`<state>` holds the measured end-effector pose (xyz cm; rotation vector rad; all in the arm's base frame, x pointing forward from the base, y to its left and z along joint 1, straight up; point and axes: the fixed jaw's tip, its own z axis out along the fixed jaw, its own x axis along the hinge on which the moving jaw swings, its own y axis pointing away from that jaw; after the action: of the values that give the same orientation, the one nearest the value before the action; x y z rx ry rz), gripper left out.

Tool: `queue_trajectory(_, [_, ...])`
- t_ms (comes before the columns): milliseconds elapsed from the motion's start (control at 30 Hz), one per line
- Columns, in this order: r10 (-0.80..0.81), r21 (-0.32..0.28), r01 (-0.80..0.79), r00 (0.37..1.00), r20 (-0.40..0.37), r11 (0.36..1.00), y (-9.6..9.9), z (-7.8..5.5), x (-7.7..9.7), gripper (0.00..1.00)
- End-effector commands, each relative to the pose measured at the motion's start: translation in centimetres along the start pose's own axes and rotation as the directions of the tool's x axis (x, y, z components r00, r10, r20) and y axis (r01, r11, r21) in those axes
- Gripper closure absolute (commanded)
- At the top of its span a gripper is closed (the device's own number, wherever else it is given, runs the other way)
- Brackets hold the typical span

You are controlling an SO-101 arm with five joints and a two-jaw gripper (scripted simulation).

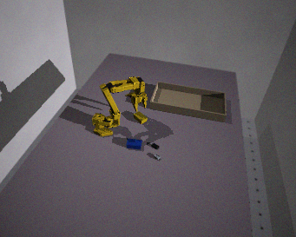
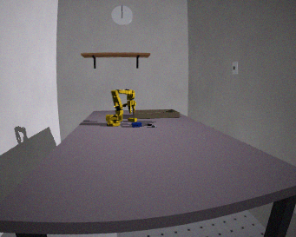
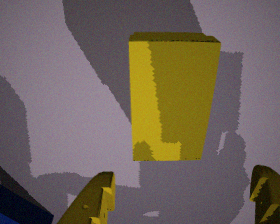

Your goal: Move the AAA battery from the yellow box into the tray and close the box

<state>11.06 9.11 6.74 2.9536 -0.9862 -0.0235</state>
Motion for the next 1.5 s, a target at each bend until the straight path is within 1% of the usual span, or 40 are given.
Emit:
queue_trajectory(0, [0.002, 0.031, -0.002, 1.0, -0.006, 1.0, -0.59, -0.69, 0.0, 0.72])
queue_trajectory(800, [0.002, 0.031, -0.002, 1.0, -0.006, 1.0, -0.62, -0.71, 0.01, 0.72])
queue_trajectory(1467, [0.002, 0.031, -0.002, 1.0, -0.006, 1.0, -0.46, -0.3, -0.03, 0.72])
